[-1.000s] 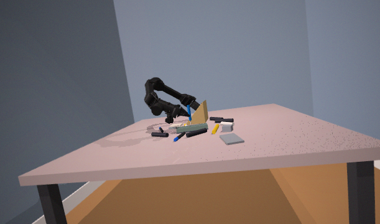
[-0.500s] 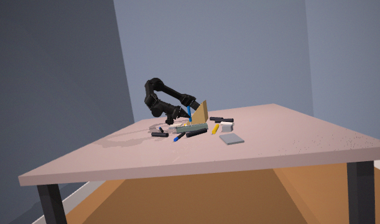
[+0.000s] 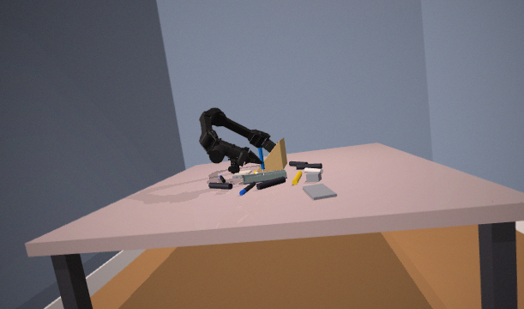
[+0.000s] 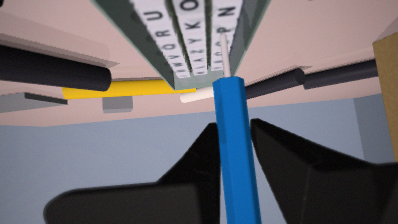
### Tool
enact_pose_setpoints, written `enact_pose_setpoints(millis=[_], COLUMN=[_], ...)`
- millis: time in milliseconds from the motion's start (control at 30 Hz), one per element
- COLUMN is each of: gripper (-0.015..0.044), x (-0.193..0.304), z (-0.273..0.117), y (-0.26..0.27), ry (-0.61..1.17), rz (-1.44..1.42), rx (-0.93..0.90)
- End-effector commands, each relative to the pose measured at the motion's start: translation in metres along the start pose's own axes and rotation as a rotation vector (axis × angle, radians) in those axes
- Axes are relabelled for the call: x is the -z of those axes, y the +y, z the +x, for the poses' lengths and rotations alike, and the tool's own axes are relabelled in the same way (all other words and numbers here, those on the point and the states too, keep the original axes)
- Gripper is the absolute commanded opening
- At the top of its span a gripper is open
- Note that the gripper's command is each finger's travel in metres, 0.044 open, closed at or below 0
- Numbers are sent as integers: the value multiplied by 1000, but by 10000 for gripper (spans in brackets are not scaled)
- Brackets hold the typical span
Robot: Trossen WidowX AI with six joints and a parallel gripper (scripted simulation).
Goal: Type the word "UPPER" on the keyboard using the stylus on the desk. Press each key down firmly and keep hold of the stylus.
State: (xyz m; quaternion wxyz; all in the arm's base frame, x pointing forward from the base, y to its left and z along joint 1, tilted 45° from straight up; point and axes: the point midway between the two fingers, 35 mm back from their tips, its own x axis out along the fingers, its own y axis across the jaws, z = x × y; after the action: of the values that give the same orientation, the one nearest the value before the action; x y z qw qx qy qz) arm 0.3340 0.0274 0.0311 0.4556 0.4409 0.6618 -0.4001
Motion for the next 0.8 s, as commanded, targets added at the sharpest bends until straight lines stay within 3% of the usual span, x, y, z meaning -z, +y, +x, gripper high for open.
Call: enact_pose_setpoints(millis=[0,767], gripper=[81,81], x=[-2,12], z=[1,-7], y=[0,0], ry=[-4,-4], rz=[-5,-5], rx=[2,1])
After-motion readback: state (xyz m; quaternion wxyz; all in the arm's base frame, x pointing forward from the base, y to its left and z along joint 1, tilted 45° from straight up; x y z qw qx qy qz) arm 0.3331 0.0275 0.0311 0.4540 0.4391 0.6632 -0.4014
